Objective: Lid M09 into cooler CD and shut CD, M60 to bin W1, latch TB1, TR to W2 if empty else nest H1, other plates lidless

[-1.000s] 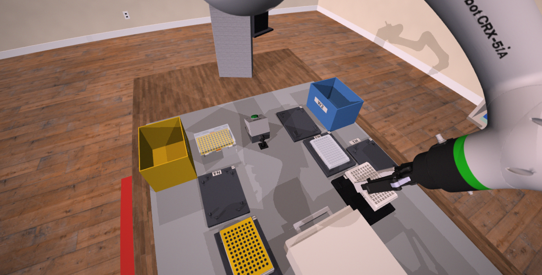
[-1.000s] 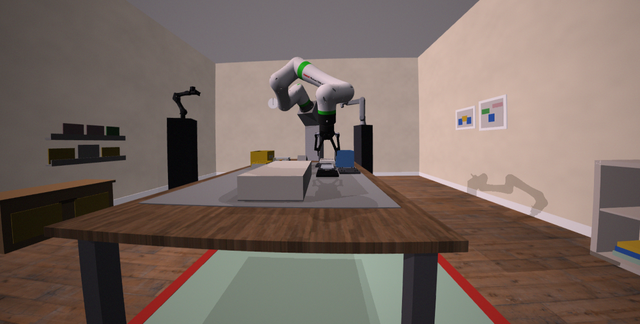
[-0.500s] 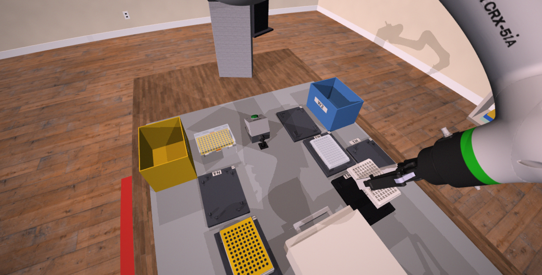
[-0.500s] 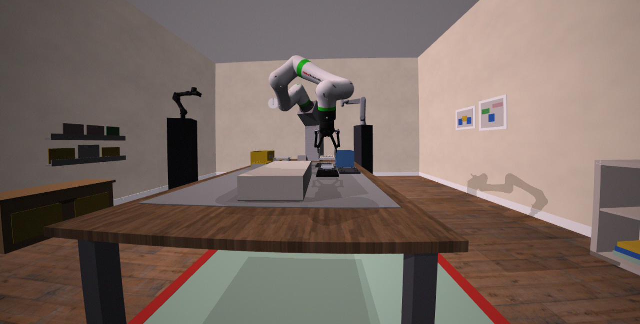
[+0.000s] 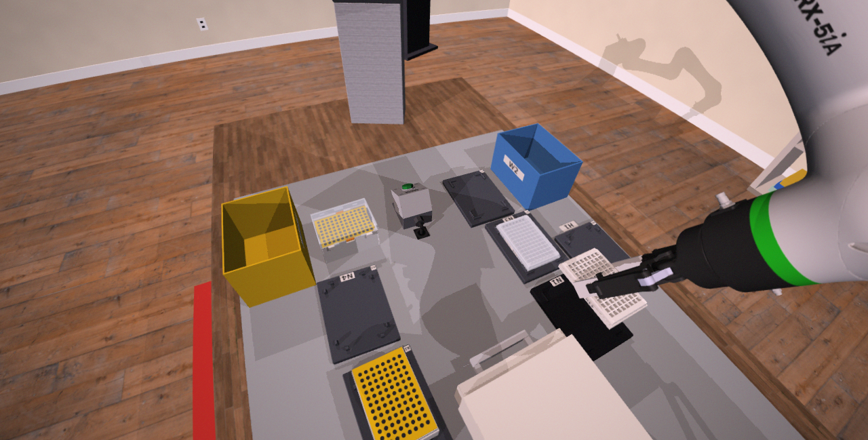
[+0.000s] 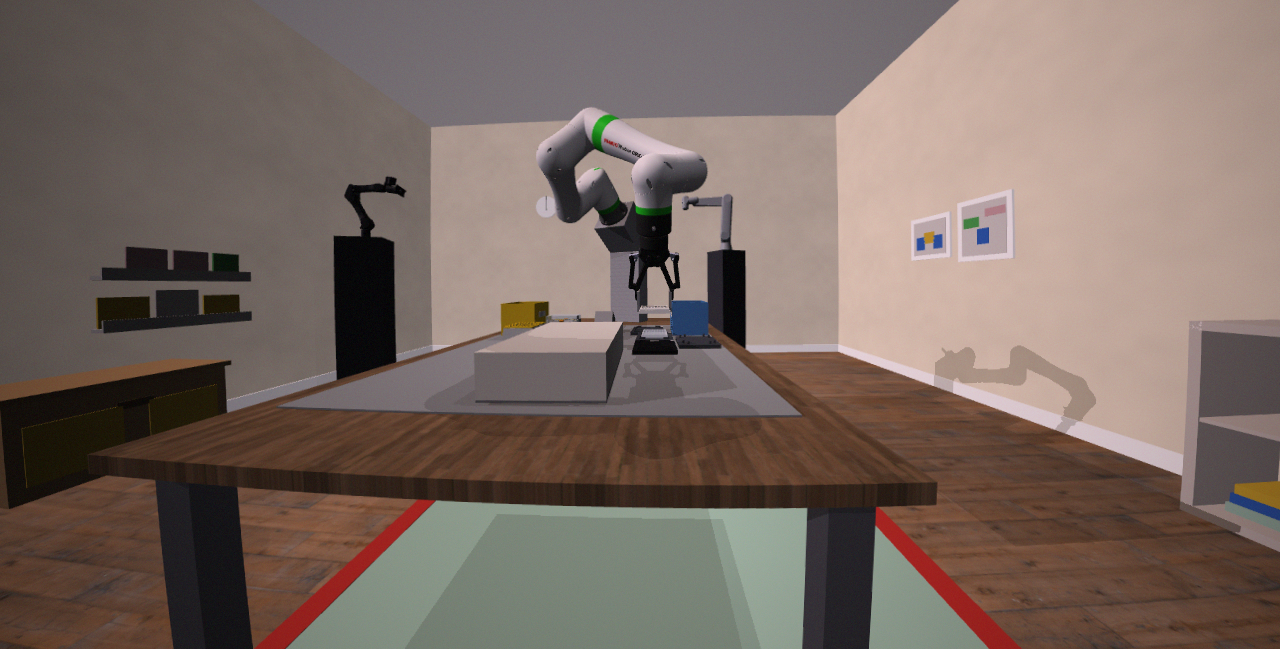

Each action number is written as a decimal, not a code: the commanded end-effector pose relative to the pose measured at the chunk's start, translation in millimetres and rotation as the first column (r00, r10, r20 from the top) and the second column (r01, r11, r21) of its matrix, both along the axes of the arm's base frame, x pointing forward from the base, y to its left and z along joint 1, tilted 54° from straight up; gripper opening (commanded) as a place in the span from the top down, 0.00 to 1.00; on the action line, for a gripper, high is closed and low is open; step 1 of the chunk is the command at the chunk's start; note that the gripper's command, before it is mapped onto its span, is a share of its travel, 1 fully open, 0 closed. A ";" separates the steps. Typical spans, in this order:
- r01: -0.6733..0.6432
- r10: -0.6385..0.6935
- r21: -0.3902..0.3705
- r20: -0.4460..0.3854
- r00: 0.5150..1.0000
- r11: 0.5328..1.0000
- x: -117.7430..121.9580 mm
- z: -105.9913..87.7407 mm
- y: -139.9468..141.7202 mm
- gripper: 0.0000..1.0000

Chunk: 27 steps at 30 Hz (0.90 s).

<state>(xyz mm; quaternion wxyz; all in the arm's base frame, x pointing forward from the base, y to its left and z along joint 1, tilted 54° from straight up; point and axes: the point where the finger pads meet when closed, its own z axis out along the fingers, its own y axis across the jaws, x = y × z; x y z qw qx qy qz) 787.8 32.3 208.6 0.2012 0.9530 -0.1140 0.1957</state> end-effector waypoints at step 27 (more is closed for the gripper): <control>0.000 0.000 0.000 0.000 1.000 1.000 -21.3 18.8 14.4 1.00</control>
